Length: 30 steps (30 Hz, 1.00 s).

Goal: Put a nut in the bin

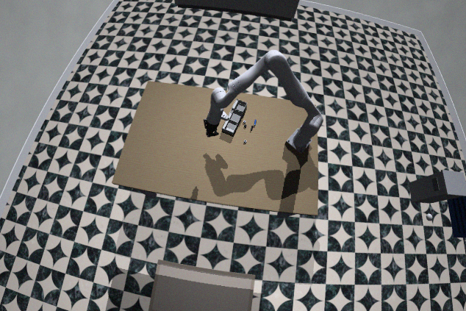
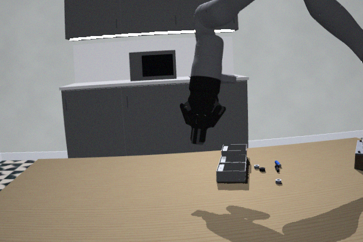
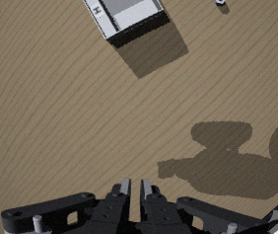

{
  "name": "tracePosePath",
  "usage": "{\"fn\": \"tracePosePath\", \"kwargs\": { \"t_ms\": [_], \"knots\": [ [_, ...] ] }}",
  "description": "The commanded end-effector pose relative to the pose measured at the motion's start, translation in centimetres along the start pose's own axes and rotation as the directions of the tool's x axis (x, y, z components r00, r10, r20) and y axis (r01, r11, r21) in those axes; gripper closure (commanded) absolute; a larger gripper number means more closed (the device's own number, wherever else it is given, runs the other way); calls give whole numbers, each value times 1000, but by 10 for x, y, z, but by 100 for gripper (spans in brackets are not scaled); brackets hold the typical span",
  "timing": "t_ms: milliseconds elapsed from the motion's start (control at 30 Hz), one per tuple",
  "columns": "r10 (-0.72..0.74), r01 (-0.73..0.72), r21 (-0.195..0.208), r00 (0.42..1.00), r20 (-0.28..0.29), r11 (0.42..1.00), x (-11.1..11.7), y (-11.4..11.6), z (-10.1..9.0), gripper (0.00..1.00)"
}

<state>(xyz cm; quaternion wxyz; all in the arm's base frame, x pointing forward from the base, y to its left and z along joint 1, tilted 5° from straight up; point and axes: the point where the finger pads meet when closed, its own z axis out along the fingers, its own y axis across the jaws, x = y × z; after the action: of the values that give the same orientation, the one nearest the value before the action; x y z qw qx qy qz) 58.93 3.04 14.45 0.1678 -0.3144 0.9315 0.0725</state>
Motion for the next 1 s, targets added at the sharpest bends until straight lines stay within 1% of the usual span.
{"fn": "tracePosePath", "kwargs": {
  "t_ms": [0, 67, 133, 167, 233, 267, 333, 367, 433, 467, 567, 633, 700, 733, 833, 900, 933, 967],
  "knots": [
    [-5, 5, 23, 1000, -6, 1000, 12, 4, -17, 91],
    [-5, 5, 23, 1000, -6, 1000, 12, 4, -17, 91],
    [81, -79, 37, 995, -55, 996, 27, 9, -23, 91],
    [102, -99, 41, 993, -67, 994, 34, 11, -26, 91],
    [102, -99, 41, 993, -67, 994, 47, 15, -31, 91],
    [102, -99, 41, 993, -67, 994, 47, 15, -31, 91],
    [192, -186, 62, 976, -106, 981, 61, 19, -38, 91],
    [217, -210, 68, 969, -116, 975, 68, 22, -42, 91],
    [217, -210, 68, 969, -117, 975, 81, 26, -48, 91],
    [217, -210, 68, 969, -117, 975, 81, 26, -48, 91],
    [337, -324, 101, 929, -153, 941, 102, 33, -59, 91],
    [337, -324, 101, 929, -153, 941, 102, 33, -59, 91],
    [337, -324, 101, 929, -153, 941, 115, 38, -65, 91],
    [337, -324, 101, 929, -153, 941, 115, 38, -65, 91],
    [458, -439, 136, 871, -177, 888, 136, 46, -77, 91],
    [458, -439, 136, 871, -177, 888, 148, 52, -83, 91],
    [458, -439, 136, 871, -177, 888, 148, 52, -83, 91],
    [500, -480, 148, 847, -181, 865, 155, 55, -87, 91]
  ]
}}
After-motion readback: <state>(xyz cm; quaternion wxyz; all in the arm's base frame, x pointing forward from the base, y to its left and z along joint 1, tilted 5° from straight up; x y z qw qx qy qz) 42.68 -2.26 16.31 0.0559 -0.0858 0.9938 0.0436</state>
